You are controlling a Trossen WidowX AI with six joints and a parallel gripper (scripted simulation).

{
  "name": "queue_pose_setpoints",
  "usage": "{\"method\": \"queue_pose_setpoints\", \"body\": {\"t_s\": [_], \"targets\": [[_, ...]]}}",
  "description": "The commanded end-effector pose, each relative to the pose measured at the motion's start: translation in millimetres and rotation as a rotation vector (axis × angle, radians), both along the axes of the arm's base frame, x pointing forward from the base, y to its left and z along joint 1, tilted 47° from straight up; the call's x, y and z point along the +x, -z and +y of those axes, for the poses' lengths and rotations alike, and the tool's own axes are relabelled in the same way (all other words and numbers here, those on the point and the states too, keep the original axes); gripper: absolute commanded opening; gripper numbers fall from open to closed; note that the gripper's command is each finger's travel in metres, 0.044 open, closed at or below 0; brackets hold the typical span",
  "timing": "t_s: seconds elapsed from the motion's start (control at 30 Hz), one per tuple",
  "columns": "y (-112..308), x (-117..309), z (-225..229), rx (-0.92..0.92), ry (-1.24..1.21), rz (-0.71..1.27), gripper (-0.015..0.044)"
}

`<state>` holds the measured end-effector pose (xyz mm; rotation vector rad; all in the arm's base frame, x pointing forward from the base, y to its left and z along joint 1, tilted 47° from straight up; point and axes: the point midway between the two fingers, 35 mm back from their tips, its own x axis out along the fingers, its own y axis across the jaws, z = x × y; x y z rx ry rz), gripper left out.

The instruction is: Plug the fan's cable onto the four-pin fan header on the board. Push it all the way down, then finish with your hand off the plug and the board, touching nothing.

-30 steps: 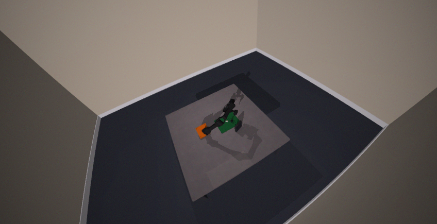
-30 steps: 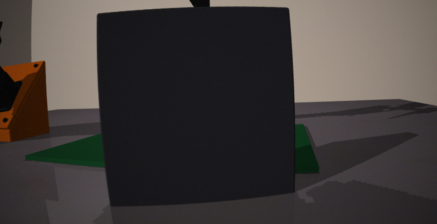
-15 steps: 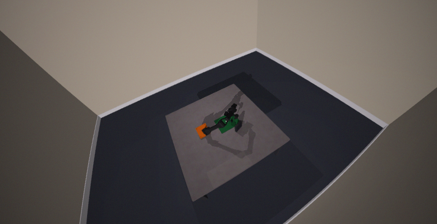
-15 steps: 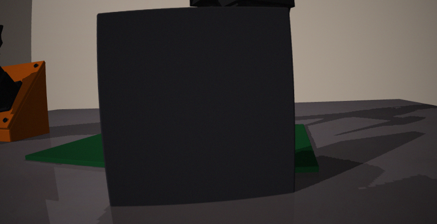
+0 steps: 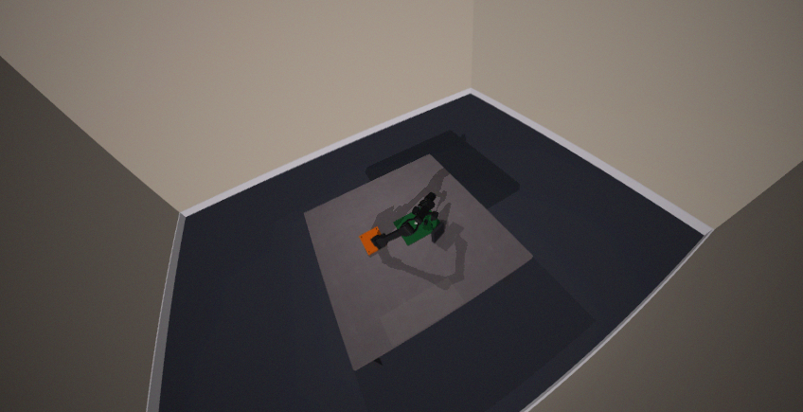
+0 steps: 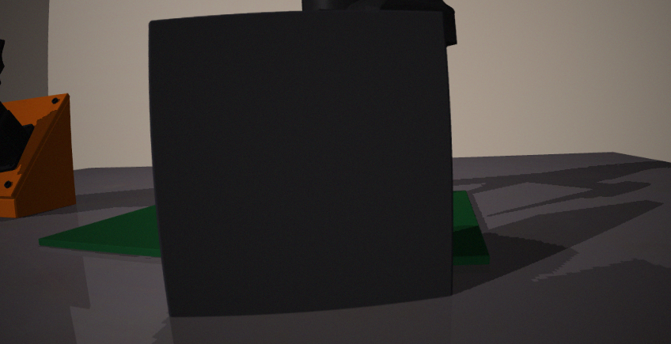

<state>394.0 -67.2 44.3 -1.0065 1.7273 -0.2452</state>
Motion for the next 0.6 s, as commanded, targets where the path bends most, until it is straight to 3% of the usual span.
{"method": "queue_pose_setpoints", "body": {"t_s": [0.0, 0.57], "targets": [[6.7, -2.3, -7.3, -0.006, -0.003, 0.010, 0.0440], [21.1, -5.1, -23.4, -0.008, -0.003, 0.010, 0.0440]]}}
